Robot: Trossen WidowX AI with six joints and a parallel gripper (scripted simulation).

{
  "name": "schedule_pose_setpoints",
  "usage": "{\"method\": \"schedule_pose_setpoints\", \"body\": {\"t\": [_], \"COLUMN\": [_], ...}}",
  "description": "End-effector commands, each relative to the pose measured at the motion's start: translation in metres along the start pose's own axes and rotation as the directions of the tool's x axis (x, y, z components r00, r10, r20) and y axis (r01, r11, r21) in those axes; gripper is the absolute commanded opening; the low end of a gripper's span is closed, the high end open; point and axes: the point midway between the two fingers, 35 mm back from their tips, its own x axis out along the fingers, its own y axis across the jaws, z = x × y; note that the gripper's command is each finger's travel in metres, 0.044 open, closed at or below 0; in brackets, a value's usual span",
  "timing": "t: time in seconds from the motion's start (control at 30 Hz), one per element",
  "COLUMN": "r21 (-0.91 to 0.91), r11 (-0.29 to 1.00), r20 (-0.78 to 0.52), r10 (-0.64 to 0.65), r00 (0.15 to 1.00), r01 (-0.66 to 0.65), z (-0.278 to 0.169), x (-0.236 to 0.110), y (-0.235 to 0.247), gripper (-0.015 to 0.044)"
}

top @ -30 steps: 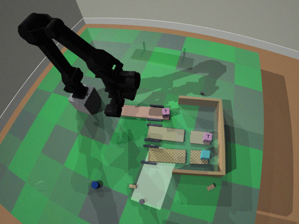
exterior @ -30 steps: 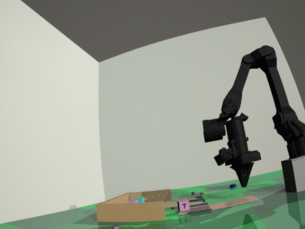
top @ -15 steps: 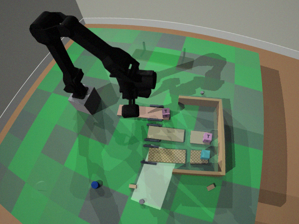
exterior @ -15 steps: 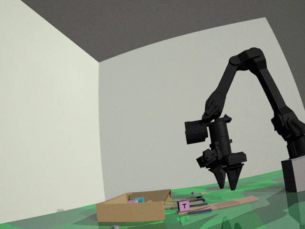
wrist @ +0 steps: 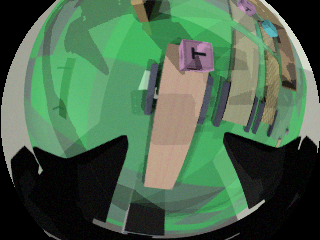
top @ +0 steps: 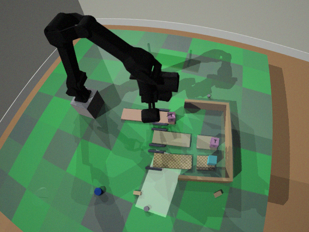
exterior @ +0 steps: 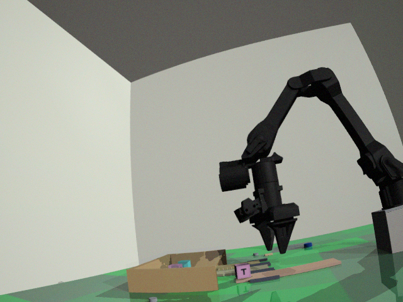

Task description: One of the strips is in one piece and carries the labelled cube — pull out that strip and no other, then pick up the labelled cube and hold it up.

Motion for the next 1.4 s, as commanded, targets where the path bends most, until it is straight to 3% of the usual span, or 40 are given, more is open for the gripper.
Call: {"method": "schedule_pose_setpoints", "body": {"t": [0.0, 0.6, 0.83, 1.37], "r21": [0.005, 0.005, 0.005, 0.005], "r11": [1.000, 1.000, 1.000, 1.000], "r20": [0.003, 0.009, 0.009, 0.009], "r10": [-0.005, -0.006, -0.007, -0.007], "r00": [1.000, 1.000, 1.000, 1.000], "r01": [0.005, 0.006, 0.006, 0.007], "z": [0.014, 0.076, 0.077, 0.077], "x": [-0.003, -0.015, -0.006, 0.020], "y": [-0.004, -0.022, -0.022, -0.023], "gripper": [0.0440, 0.0440, 0.0256, 0.0250]}}
